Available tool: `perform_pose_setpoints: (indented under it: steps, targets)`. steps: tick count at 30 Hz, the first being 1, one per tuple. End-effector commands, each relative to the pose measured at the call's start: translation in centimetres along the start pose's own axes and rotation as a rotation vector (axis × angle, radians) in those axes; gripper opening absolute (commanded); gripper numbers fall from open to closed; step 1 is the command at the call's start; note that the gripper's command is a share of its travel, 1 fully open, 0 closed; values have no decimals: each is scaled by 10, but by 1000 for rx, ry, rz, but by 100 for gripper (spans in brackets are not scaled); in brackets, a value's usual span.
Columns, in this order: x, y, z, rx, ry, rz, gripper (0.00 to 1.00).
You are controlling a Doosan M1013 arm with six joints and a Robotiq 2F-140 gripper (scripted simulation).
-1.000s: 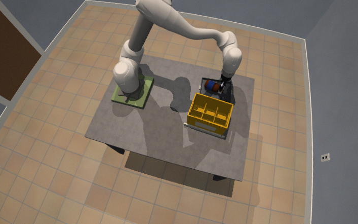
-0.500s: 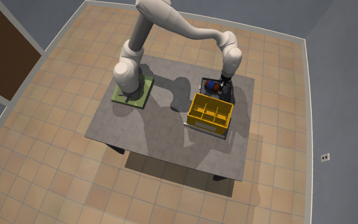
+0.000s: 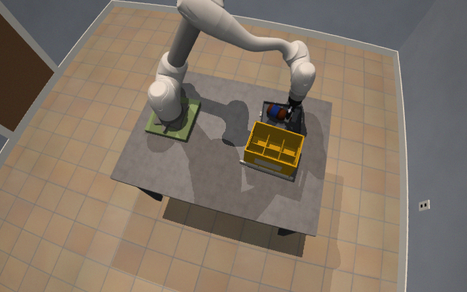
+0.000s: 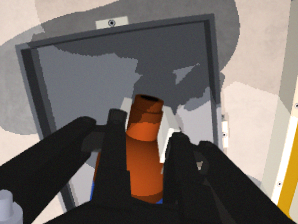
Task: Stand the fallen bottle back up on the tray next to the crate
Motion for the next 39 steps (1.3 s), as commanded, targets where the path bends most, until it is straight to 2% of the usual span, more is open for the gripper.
perform_pose_setpoints:
  steps: [1, 39]
  targets:
    - [-2, 2, 1, -1, 1, -3, 10]
    - [5, 2, 1, -1, 1, -3, 10]
Point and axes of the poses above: the point where the finger pads meet when closed, its own x axis back along the fingers, its own y axis across the jaws, z = x × y, the point moved 8 cm from there along x, back along the fingers, and after that the axes turned 13 degrees about -x, right-handed, at the moved point
